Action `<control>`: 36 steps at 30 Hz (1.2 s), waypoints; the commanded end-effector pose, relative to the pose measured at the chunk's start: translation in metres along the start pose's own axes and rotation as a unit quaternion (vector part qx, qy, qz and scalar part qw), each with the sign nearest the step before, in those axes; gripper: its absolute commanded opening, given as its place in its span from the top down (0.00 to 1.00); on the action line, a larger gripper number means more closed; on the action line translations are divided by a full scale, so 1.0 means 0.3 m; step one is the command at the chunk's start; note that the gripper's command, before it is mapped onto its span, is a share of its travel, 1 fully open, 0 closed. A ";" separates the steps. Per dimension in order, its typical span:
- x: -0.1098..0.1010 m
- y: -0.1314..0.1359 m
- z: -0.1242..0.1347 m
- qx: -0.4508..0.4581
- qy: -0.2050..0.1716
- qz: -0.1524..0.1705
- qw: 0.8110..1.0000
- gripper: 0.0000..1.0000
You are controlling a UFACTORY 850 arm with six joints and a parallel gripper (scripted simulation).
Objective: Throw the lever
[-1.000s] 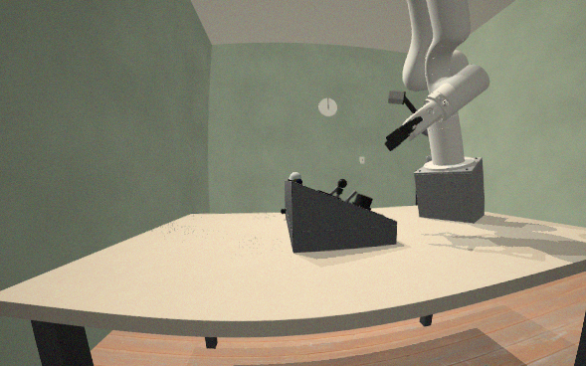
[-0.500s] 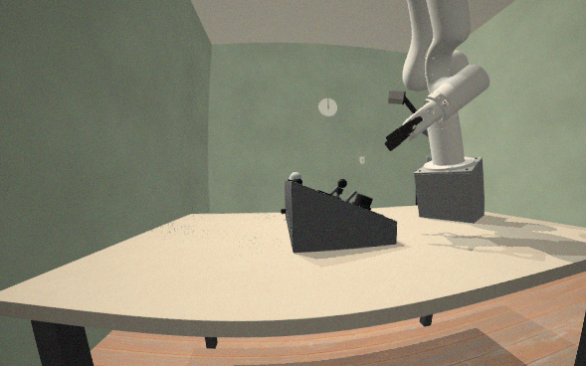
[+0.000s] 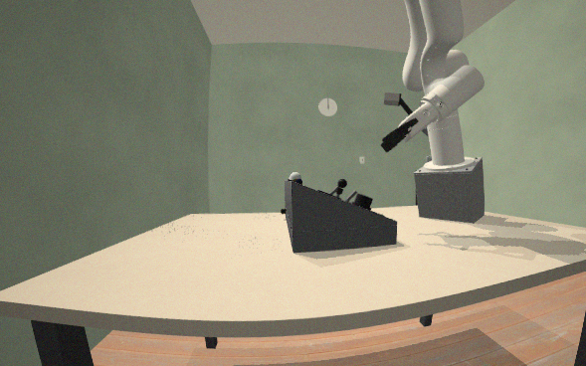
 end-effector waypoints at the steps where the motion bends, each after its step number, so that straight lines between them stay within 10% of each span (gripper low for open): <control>1: 0.101 0.027 -0.044 -0.017 -0.022 -0.003 1.000 0.00; 36: 0.381 0.281 -0.227 -0.059 -0.087 -0.038 0.994 0.00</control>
Point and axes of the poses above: the point where the finger pads meet when closed, its own x axis out along the fingers, its own y axis across the jaws, z = x × y, the point moved 10 cm from there along -x, back along the fingers, and after that the axes turned 2 degrees about x, right-handed, at the moved point
